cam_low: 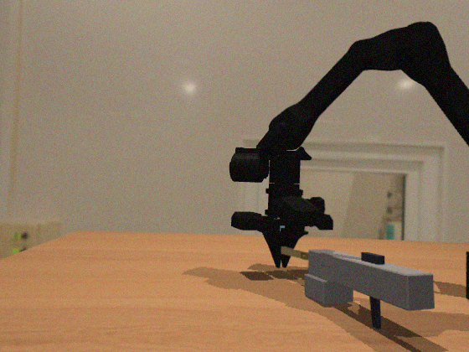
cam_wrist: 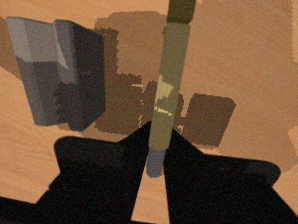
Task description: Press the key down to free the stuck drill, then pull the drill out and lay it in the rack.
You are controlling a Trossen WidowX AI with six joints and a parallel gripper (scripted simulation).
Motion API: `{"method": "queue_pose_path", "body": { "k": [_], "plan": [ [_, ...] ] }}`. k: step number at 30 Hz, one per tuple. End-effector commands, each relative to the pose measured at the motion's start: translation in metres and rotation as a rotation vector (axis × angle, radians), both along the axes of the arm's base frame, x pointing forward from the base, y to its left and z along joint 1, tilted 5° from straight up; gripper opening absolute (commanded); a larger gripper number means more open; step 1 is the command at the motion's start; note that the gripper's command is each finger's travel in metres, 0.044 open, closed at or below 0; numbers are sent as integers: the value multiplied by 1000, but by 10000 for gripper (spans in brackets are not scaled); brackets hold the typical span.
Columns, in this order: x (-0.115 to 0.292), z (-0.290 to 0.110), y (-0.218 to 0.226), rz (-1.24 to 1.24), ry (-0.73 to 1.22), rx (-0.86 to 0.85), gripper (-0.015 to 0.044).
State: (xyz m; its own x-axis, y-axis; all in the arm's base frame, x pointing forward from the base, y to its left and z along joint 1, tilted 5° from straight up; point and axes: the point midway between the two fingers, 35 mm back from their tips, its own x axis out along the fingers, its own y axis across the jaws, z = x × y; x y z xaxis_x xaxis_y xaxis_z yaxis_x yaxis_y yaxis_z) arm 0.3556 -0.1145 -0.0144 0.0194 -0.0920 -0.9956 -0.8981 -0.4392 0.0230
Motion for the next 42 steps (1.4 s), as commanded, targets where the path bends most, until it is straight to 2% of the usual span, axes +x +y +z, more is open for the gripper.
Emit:
{"method": "queue_pose_path", "body": {
  "k": [1,42],
  "plan": [
    [0,3,0,4,0,0,0],
    [-1,24,4,4,0,0,0]
  ]
}}
